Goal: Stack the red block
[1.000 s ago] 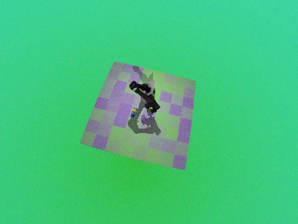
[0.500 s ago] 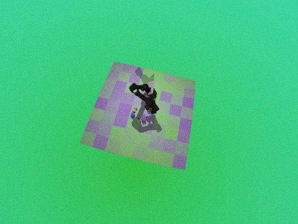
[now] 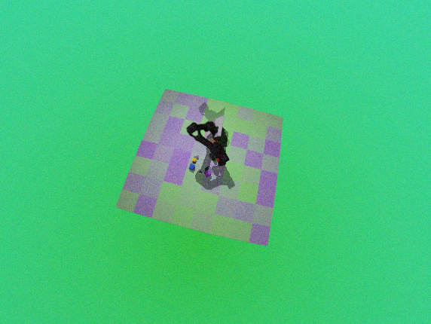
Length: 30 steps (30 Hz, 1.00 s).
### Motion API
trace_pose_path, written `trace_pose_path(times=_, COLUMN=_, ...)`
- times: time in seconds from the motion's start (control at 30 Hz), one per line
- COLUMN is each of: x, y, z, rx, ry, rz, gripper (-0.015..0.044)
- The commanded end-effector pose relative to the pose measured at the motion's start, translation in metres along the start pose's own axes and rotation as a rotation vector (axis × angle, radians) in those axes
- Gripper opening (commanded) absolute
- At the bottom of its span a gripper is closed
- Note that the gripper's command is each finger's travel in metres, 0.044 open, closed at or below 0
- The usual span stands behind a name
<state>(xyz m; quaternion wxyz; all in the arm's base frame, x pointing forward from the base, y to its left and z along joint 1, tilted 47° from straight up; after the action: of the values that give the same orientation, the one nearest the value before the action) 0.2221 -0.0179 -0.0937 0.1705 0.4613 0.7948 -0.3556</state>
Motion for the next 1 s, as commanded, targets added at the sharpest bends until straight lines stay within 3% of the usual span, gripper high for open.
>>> trace_pose_path(times=0.0, x=0.0000, y=-0.0024, z=0.0082, rx=0.007, ry=-0.006, rz=-0.007, gripper=0.0440)
trace_pose_path(times=0.63, x=-0.0003, y=-0.0027, z=0.0118, rx=0.006, ry=-0.001, rz=-0.003, gripper=0.0440)
trace_pose_path(times=0.97, x=-0.0003, y=-0.0027, z=0.0118, rx=0.006, ry=-0.001, rz=-0.003, gripper=0.0177)
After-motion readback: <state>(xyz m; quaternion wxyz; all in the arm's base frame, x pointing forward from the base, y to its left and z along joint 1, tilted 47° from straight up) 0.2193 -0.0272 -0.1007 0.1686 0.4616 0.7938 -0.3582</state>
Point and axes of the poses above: the point midway between the two fingers, 35 mm back from their tips, its own z axis out along the fingers, its own y axis across the jaws, x = y × z, the point moved 1 cm from there along -z, back along the fingers, and after that the axes turned 9 degrees about -z, right-handed, at the moved point
